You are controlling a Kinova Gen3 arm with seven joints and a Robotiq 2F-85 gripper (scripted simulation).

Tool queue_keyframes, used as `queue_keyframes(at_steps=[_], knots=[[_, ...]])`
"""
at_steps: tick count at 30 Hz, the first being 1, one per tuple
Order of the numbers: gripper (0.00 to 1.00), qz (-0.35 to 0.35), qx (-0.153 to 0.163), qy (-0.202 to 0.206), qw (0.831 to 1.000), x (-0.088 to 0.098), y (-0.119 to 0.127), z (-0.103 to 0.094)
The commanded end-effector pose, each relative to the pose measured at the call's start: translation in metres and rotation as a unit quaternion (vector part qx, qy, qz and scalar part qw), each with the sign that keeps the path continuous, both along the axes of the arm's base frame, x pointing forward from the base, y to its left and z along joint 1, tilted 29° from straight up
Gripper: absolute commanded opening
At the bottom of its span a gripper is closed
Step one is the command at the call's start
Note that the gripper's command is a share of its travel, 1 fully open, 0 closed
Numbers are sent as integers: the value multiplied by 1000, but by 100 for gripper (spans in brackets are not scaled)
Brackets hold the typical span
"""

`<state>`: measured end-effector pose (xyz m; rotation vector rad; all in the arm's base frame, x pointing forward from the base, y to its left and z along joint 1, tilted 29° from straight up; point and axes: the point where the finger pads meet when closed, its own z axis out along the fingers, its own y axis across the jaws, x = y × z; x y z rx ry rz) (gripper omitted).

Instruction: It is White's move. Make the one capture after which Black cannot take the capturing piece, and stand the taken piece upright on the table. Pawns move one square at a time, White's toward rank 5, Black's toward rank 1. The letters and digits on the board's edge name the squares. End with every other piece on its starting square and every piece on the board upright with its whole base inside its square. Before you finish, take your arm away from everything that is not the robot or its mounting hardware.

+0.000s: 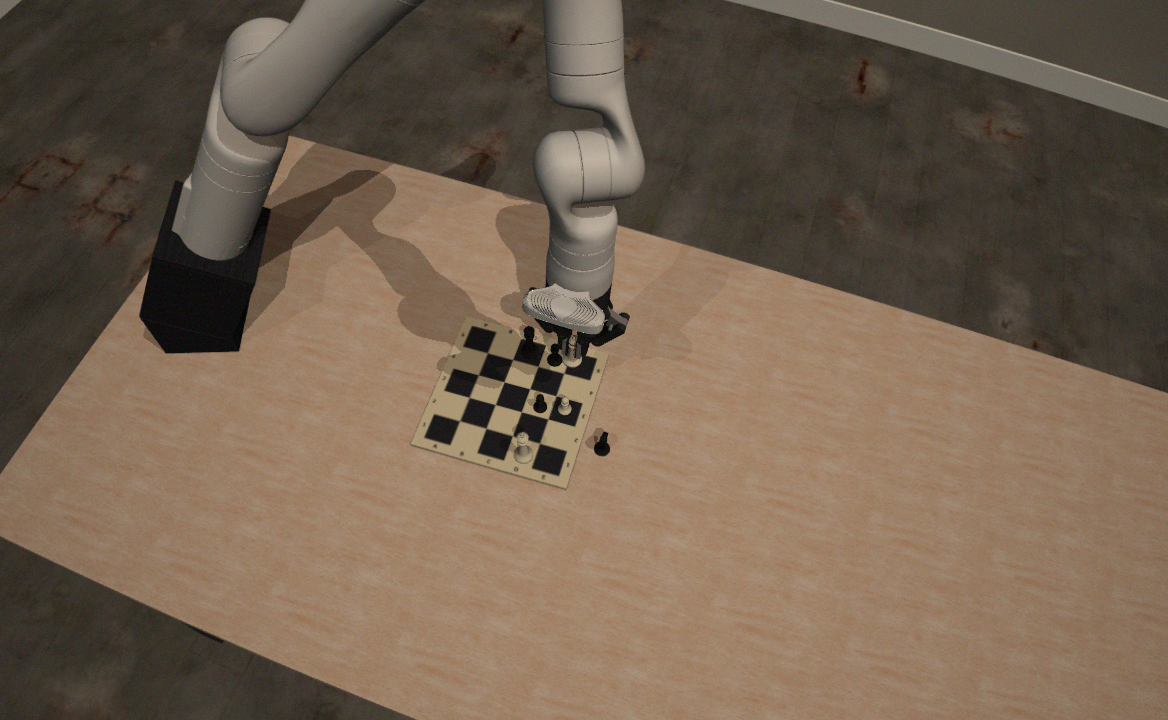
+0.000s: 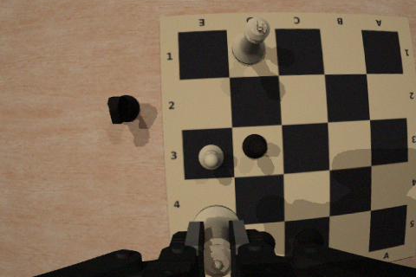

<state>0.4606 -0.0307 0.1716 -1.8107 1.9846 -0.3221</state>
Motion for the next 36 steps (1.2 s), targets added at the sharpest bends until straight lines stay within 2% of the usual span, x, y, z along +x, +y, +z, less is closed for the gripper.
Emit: queue_keyframes(at_steps=[1, 12, 29, 36], knots=[[0, 5, 3, -8, 1000, 0, 5, 12], [0, 5, 3, -8, 1000, -4, 4, 19], [0, 3, 3, -8, 1000, -4, 4, 19], [0, -14, 13, -5, 1000, -4, 4, 19]])
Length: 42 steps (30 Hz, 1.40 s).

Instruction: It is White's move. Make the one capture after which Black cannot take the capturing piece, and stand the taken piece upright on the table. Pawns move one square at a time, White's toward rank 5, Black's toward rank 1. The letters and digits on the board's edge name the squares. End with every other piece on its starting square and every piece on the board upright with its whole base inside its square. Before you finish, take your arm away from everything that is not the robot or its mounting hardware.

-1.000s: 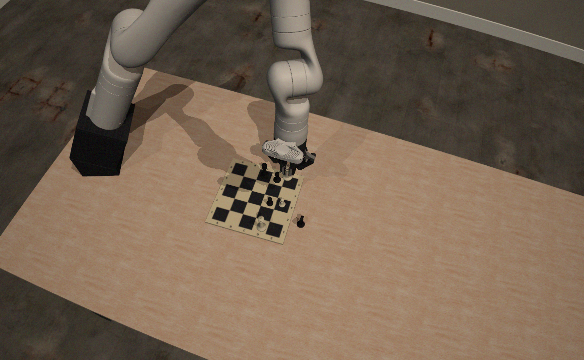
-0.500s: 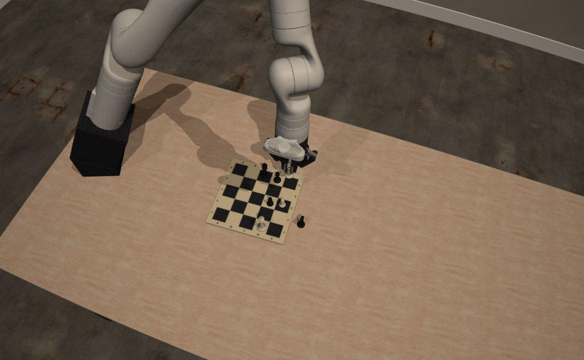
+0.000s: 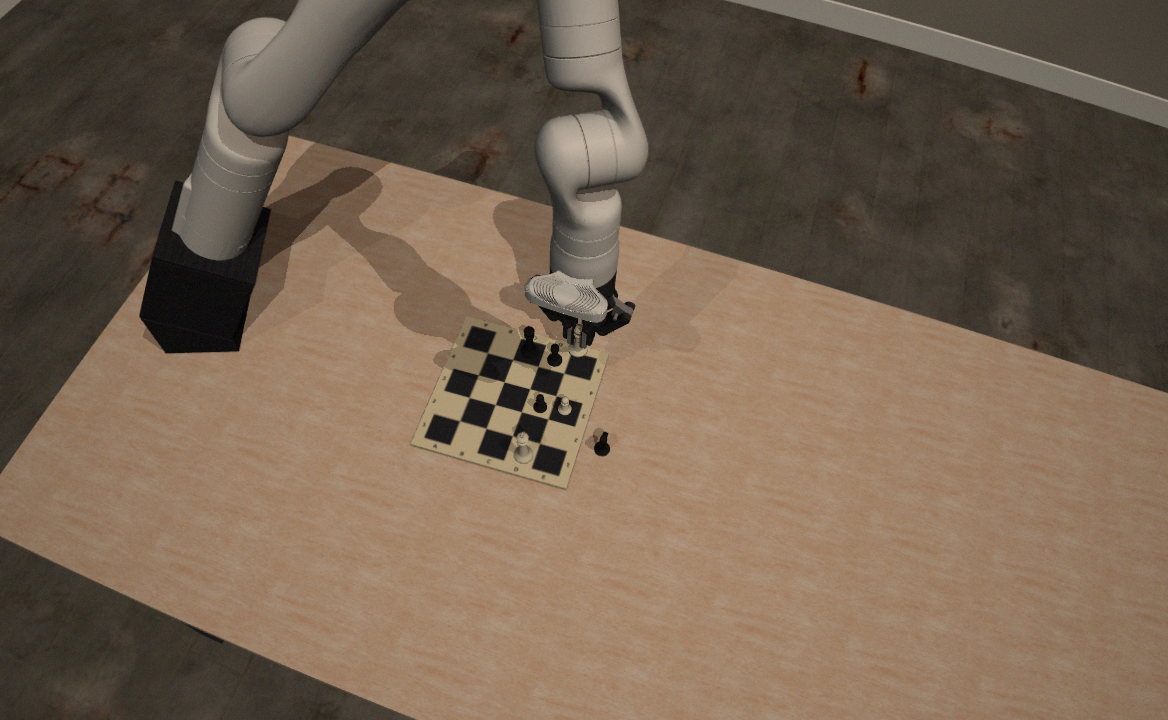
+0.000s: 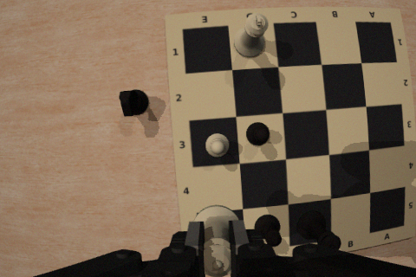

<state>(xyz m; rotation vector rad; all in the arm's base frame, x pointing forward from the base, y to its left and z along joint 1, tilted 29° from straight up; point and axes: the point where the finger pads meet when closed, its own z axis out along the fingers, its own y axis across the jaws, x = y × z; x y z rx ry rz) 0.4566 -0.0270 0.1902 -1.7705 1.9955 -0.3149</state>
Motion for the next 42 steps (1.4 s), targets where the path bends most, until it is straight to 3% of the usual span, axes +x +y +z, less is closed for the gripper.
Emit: queue_keyframes(at_steps=[1, 12, 22, 28, 35, 37, 42], knots=[[0, -7, 4, 1, 1000, 0, 1, 0], [0, -77, 42, 13, 996, 0, 4, 0], [0, -177, 96, 29, 979, -1, 9, -1], [0, -266, 144, 42, 952, -2, 14, -1], [0, -371, 200, 57, 905, -2, 19, 0], [0, -371, 200, 57, 905, -2, 19, 0], [0, -439, 237, 66, 864, -2, 23, 0]])
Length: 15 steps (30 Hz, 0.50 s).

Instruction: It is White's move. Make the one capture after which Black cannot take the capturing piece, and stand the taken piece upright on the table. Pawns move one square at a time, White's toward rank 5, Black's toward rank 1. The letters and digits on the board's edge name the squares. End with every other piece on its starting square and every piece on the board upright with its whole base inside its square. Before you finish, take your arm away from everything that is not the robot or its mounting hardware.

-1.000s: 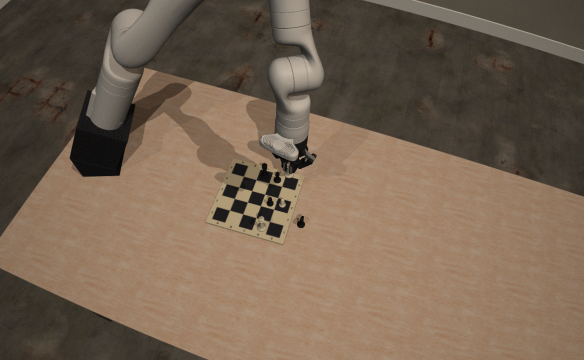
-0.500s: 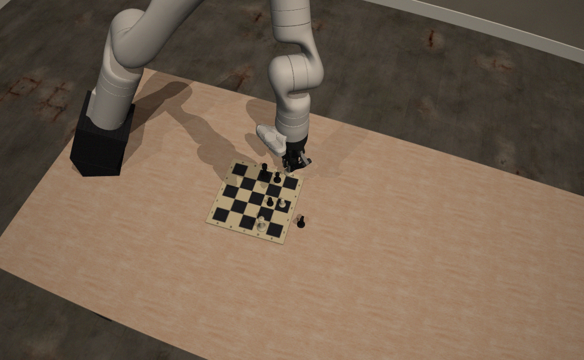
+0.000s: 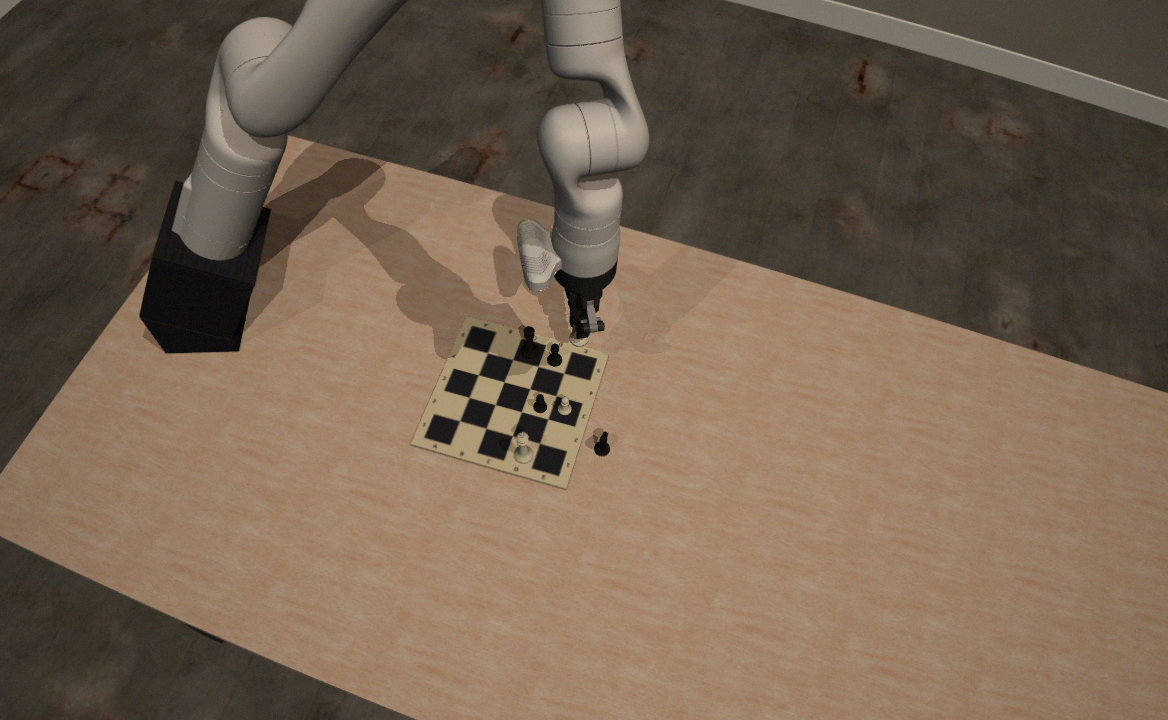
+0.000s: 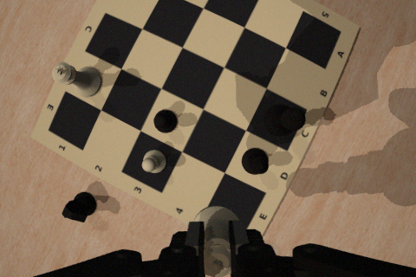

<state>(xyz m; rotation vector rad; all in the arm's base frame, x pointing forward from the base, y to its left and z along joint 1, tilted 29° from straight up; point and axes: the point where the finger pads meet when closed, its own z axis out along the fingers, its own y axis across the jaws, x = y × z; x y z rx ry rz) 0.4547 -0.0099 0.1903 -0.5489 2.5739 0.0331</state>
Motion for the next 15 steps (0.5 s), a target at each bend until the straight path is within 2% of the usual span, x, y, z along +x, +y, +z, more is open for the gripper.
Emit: queue_keyframes(at_steps=[1, 10, 15], knots=[[0, -24, 13, 6, 1000, 0, 7, 1], [0, -133, 72, 20, 988, 0, 13, 3], [0, -160, 87, 23, 983, 0, 14, 3]])
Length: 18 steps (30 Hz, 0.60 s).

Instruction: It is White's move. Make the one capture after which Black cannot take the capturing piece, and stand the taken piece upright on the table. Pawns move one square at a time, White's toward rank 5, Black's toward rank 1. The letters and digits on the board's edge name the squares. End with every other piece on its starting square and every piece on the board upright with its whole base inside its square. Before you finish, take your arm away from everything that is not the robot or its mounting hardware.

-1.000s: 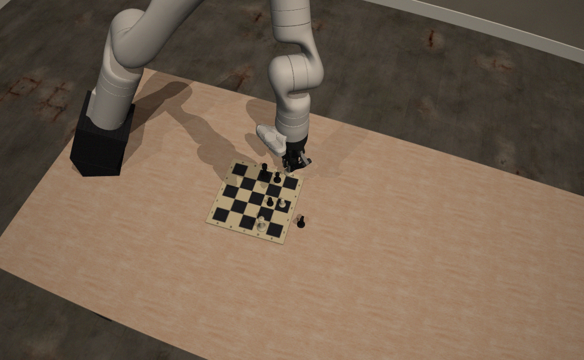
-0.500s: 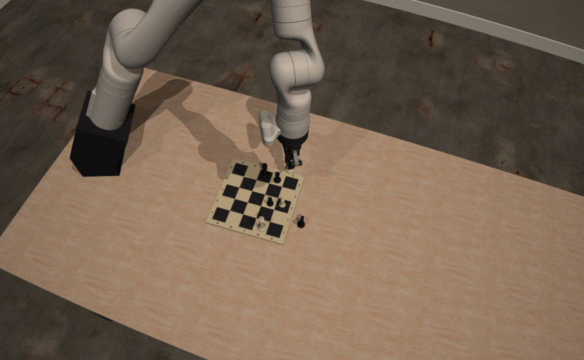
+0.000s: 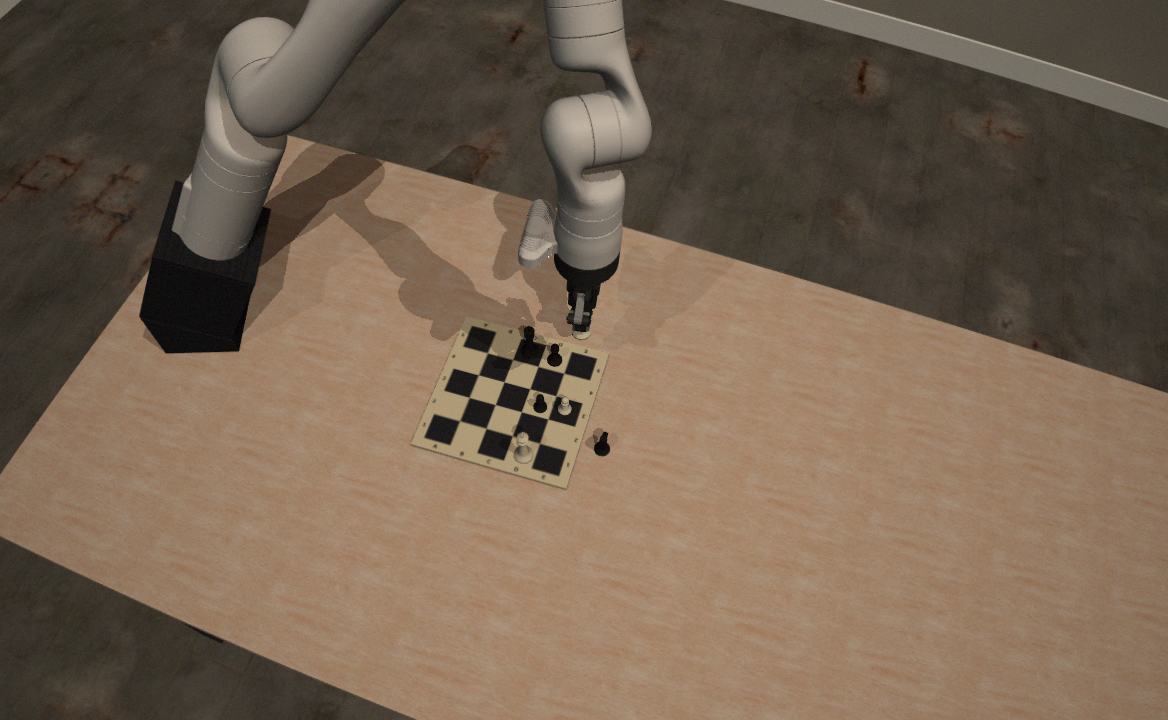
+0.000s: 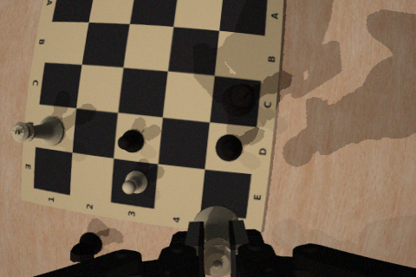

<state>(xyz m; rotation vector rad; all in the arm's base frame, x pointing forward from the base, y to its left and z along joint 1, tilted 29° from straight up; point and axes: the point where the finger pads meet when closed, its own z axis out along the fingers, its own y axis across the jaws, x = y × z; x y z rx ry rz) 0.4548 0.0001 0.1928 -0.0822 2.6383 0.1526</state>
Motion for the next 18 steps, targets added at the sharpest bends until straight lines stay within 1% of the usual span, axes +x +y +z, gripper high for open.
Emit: queue_keyframes(at_steps=[1, 9, 18], knots=[[0, -12, 8, 2, 1000, 0, 4, 1], [0, -51, 29, 7, 998, 0, 7, 2], [0, -59, 33, 7, 998, 0, 7, 2]])
